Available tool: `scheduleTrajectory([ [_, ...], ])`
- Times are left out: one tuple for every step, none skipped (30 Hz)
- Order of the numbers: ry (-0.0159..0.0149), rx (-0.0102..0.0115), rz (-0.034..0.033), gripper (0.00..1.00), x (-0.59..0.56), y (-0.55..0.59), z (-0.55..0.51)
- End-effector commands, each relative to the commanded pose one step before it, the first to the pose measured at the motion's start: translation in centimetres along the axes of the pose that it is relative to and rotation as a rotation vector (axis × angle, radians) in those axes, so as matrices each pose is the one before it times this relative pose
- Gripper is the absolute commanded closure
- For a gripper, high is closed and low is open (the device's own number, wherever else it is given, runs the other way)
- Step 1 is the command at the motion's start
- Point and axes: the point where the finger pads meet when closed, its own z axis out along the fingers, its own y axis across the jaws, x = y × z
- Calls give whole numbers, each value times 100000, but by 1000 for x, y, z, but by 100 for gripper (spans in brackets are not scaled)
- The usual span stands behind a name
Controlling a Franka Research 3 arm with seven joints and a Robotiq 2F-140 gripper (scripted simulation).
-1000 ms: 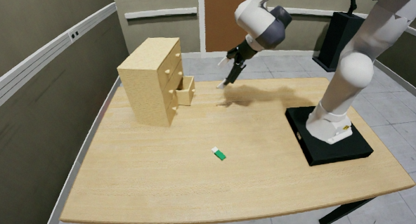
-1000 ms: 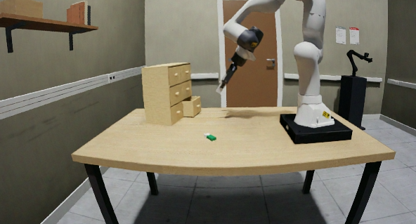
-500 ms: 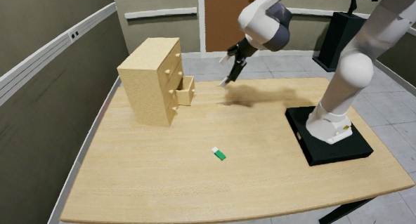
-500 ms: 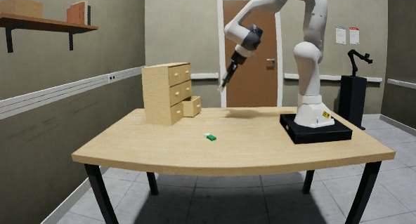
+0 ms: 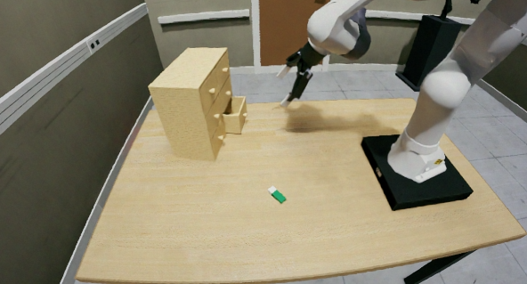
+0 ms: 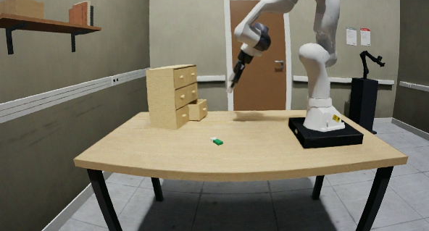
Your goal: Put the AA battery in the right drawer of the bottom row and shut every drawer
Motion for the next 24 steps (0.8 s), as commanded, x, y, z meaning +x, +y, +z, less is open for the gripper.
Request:
scheduleTrajectory([
  [23712, -9302, 11408, 0, -497, 1209, 191],
  [759, -296, -263, 0, -3, -5, -9],
  [804, -315, -243, 0, -2, -4, -7],
  [854, -333, -218, 0, -2, -3, -5],
  [0, 0, 0, 0, 0, 0, 0],
  [0, 0, 0, 0, 0, 0, 0],
  [2354, -1095, 89, 0, -1, -2, -3],
  [1295, -563, -6, 0, 0, -1, -2],
  [1187, -479, 29, 0, 0, 0, -1],
  [1158, -441, 99, 0, 0, 0, 0],
  [1181, -448, 175, 0, 0, 0, 0],
  [1221, -477, 263, 0, 0, 0, 0],
  [1260, -501, 361, 0, 0, 0, 0],
  [1278, -505, 457, 0, 0, 0, 0],
  [1275, -508, 550, 0, 0, 0, 0],
  [1276, -530, 653, 0, 0, 0, 0],
  [1282, -558, 765, 0, 0, 0, 0],
  [1284, -583, 879, 0, 0, 0, 0],
  [1281, -601, 991, 0, 0, 0, 0],
  [1273, -611, 1098, 0, 0, 0, 0],
  [1260, -611, 1196, 0, 0, 0, 0],
  [0, 0, 0, 0, 0, 0, 0],
  [0, 0, 0, 0, 0, 0, 0],
  [3397, -1619, 3836, 0, 0, 0, 0],
])
